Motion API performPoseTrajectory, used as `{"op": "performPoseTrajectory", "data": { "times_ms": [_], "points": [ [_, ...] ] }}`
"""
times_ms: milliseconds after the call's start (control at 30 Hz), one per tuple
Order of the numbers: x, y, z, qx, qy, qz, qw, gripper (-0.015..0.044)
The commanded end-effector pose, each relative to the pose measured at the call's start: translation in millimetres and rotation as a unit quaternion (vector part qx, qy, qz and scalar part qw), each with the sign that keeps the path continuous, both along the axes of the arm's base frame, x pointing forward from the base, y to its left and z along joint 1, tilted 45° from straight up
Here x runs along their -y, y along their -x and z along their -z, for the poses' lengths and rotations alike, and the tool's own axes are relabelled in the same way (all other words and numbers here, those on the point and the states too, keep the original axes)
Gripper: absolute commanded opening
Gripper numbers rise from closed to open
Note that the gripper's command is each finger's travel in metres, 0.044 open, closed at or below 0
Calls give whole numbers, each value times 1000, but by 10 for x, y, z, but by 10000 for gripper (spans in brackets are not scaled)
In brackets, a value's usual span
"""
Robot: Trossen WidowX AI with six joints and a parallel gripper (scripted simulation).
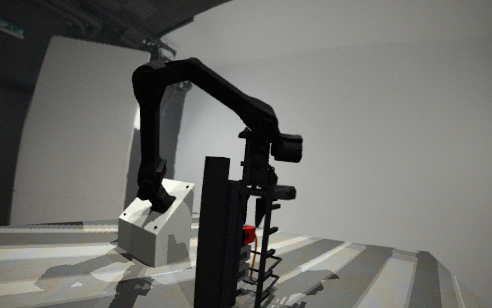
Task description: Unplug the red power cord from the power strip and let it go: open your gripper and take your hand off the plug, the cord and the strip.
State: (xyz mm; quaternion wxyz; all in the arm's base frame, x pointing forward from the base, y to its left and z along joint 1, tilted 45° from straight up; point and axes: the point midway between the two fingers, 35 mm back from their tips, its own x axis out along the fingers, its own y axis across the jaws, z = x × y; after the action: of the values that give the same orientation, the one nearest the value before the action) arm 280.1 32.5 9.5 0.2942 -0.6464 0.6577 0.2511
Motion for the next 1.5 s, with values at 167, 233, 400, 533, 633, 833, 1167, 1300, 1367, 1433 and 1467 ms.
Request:
{"op": "performPoseTrajectory", "data": {
  "times_ms": [167,233,400,533,633,833,1167,1300,1367,1433,1467],
  "points": [
    [64,16,-35,-1,2,0,1000,160],
    [78,15,-21,-1,2,0,1000,160],
    [132,15,33,-1,2,0,1000,160],
    [140,15,40,-1,2,0,1000,160],
    [119,6,28,2,0,1,1000,107],
    [119,6,28,2,0,1,1000,28],
    [79,-4,63,2,-1,1,1000,0],
    [32,-15,105,2,-1,1,1000,0],
    [8,-20,127,1,-1,0,1000,0],
    [-16,-25,149,1,-1,0,1000,0],
    [-28,-27,160,1,-1,0,1000,0]
  ]
}}
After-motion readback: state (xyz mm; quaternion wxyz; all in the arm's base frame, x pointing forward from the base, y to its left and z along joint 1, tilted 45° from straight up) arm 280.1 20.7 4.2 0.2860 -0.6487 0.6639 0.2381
